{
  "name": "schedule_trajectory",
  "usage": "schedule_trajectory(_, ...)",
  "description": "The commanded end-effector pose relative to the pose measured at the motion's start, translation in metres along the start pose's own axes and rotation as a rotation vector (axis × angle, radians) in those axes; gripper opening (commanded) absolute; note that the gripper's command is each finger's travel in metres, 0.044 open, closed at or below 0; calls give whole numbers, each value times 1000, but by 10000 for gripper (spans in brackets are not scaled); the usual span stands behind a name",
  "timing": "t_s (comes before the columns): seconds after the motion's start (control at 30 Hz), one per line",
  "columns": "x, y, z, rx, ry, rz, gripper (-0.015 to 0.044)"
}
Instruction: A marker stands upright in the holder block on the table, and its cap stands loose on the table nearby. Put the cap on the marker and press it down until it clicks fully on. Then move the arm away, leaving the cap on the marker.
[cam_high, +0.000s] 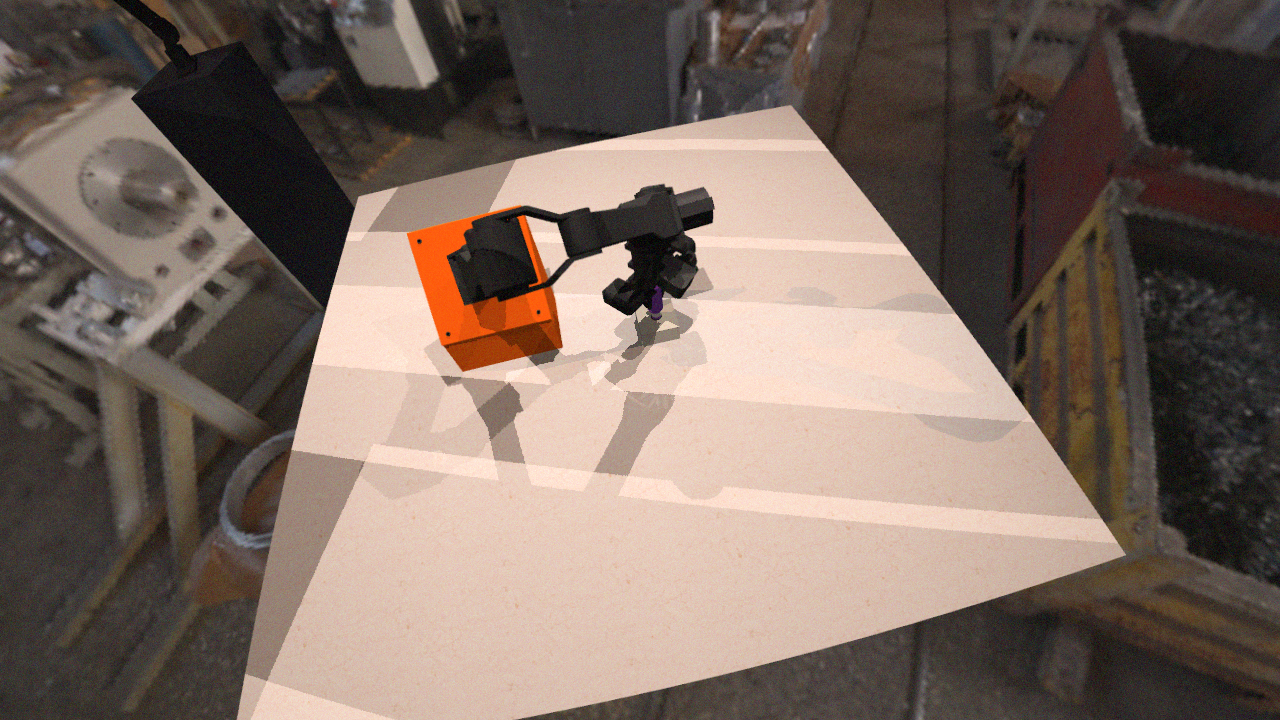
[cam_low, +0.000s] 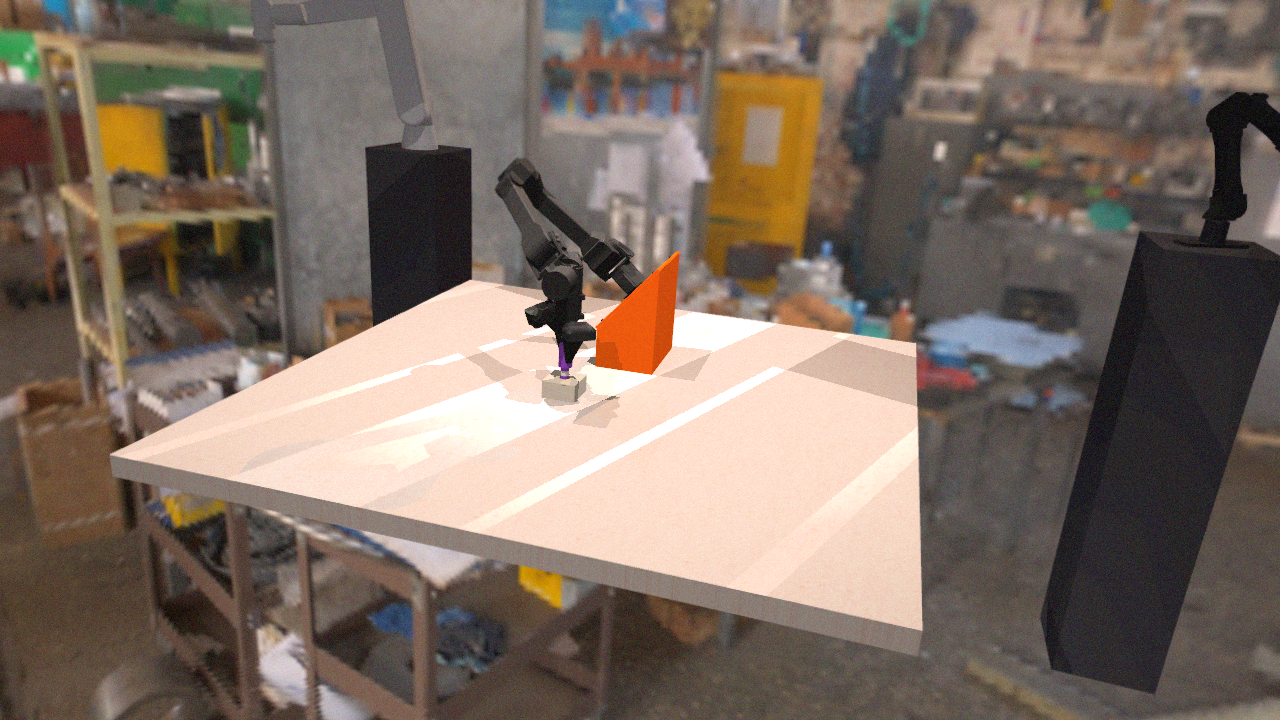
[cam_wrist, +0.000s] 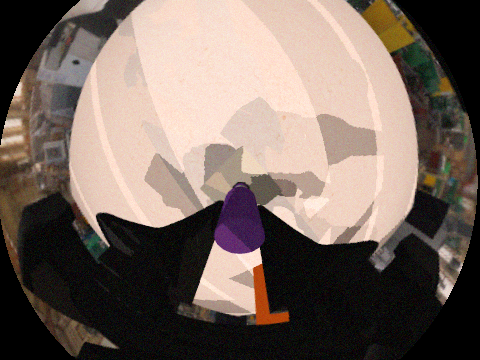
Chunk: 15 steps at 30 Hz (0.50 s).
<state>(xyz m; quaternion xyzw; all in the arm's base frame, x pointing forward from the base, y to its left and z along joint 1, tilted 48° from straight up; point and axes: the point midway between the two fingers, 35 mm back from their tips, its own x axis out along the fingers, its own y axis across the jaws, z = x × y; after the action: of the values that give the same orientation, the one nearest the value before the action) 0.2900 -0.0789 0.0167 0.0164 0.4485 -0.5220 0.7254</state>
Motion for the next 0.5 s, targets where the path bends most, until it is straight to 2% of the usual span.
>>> schedule_trajectory(0.0,0,0,0,0,0,0,157)
schedule_trajectory(0.33,0,0,0,0,0,0,420)
schedule_trajectory(0.37,0,0,0,0,0,0,440)
schedule_trajectory(0.47,-9,2,0,0,2,2,440)
